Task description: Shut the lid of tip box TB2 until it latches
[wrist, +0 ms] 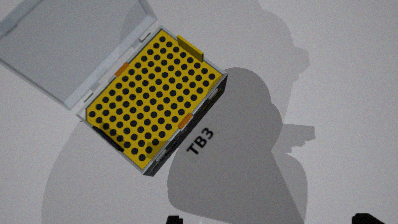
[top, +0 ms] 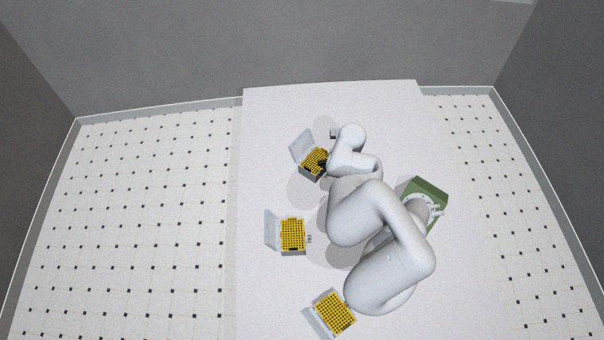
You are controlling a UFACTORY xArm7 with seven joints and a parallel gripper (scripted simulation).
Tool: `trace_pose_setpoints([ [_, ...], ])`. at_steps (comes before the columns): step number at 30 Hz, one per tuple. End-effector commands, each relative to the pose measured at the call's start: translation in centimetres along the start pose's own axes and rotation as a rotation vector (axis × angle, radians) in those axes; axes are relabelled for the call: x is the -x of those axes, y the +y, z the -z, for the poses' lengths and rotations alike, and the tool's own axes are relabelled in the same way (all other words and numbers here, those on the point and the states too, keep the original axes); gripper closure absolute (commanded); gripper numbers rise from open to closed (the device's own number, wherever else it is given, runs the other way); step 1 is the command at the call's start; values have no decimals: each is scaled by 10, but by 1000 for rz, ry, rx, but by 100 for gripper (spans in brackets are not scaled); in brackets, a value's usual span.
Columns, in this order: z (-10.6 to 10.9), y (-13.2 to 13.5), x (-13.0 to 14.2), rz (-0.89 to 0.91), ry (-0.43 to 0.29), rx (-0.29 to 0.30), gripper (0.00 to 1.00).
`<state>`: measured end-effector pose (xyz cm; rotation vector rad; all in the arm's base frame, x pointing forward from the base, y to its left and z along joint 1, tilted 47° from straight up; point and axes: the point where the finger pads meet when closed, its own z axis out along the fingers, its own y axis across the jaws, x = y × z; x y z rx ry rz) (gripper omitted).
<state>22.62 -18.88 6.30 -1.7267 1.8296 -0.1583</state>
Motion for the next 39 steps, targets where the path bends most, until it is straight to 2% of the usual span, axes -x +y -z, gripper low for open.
trace_pose_setpoints([
  [1, 24, -1, -5, 0, -3, 2, 0],
  [3, 24, -1, -5, 0, -3, 2, 0],
  [5, 33, -1, -8, 0, -3, 2, 0],
  [10, 33, -1, -8, 0, -3, 2, 0],
  [18, 42, -23, 25, 257, -4, -68, 0],
  [20, 42, -23, 25, 257, -4, -68, 0],
  [35, 58, -64, 85, 740, -4, -199, 0],
  [39, 61, -70, 93, 804, -4, -216, 0],
])
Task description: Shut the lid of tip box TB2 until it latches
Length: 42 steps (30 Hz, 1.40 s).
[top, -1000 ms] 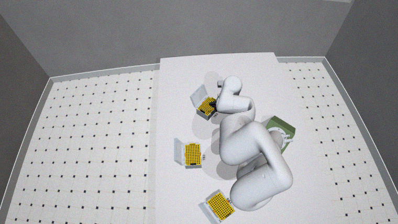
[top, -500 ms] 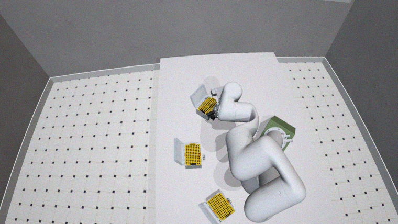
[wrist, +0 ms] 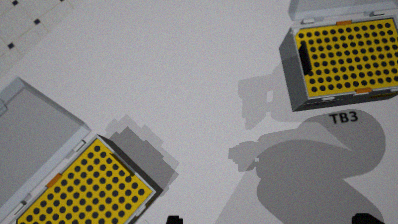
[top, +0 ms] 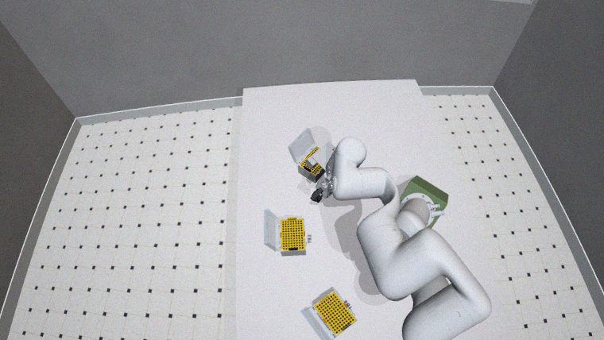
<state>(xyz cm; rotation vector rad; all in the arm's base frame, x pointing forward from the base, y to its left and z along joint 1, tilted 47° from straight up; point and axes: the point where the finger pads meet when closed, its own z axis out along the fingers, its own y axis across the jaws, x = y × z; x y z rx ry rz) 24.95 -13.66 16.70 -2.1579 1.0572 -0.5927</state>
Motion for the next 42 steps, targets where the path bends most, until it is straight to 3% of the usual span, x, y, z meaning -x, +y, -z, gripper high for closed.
trace_pose_setpoints([
  [1, 3, -17, 3, 109, 5, -30, 0],
  [42, 4, -23, 5, 1301, 5, -345, 0],
])
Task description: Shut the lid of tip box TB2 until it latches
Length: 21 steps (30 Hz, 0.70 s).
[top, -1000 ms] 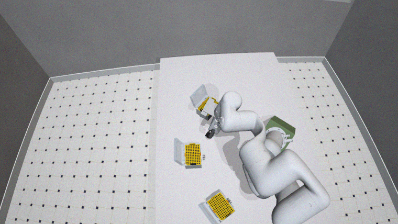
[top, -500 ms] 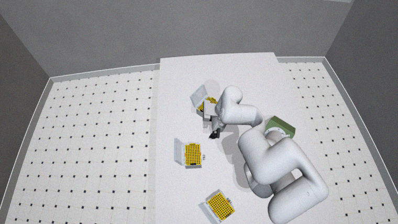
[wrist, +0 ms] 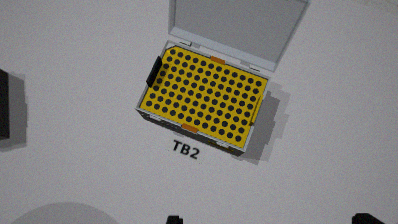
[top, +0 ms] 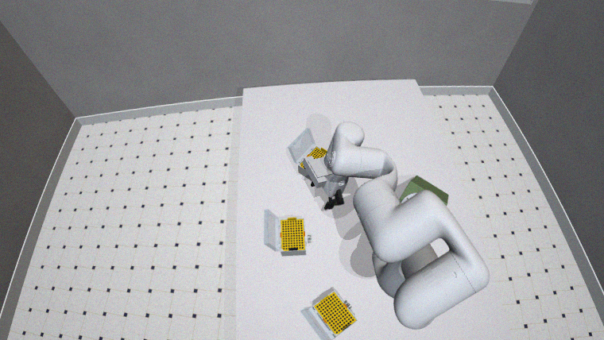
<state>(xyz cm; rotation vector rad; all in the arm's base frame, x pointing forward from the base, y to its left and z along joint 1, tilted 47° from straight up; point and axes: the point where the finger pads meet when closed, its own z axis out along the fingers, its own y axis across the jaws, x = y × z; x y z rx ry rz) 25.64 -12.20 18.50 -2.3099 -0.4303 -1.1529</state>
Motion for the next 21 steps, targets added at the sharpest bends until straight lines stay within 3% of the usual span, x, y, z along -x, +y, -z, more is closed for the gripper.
trace_pose_setpoints([
  [1, 1, 1, -1, 151, 9, -46, 0],
  [7, 1, 1, -1, 210, 9, -62, 0],
  [21, -67, 0, 17, 210, 9, -62, 0],
])
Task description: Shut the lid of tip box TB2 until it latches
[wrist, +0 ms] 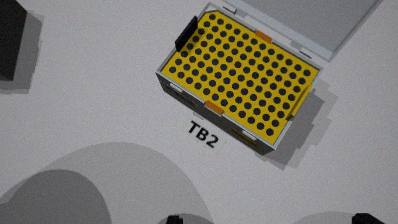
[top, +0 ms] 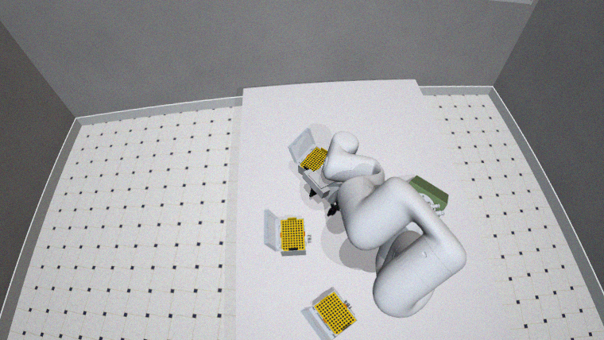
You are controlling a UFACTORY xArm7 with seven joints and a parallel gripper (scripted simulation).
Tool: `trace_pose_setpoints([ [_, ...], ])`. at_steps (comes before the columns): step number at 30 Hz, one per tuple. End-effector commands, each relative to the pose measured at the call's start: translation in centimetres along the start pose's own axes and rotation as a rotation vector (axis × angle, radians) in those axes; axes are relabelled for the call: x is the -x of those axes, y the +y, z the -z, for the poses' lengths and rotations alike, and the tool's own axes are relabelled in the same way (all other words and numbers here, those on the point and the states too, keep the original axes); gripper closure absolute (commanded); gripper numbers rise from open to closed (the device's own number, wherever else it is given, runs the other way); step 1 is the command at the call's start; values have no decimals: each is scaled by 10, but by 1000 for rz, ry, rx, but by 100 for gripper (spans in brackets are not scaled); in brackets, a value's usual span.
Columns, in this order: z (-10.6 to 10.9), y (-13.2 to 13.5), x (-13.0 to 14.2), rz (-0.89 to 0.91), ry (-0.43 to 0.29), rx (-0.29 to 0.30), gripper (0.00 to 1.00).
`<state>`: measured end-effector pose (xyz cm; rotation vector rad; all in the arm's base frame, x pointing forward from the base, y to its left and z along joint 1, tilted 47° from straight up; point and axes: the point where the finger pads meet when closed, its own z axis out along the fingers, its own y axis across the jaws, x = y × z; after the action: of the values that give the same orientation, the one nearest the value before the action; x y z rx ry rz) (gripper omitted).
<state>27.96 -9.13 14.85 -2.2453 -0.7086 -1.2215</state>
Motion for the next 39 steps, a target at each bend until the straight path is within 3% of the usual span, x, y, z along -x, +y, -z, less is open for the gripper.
trace_pose_setpoints([
  [1, -21, 3, 4, 3, 3, 4, 0],
  [3, -21, 3, 4, 3, 3, 4, 0],
  [18, -93, 3, 24, 2, 4, 4, 0],
  [39, -93, 3, 24, 2, 4, 4, 0],
])
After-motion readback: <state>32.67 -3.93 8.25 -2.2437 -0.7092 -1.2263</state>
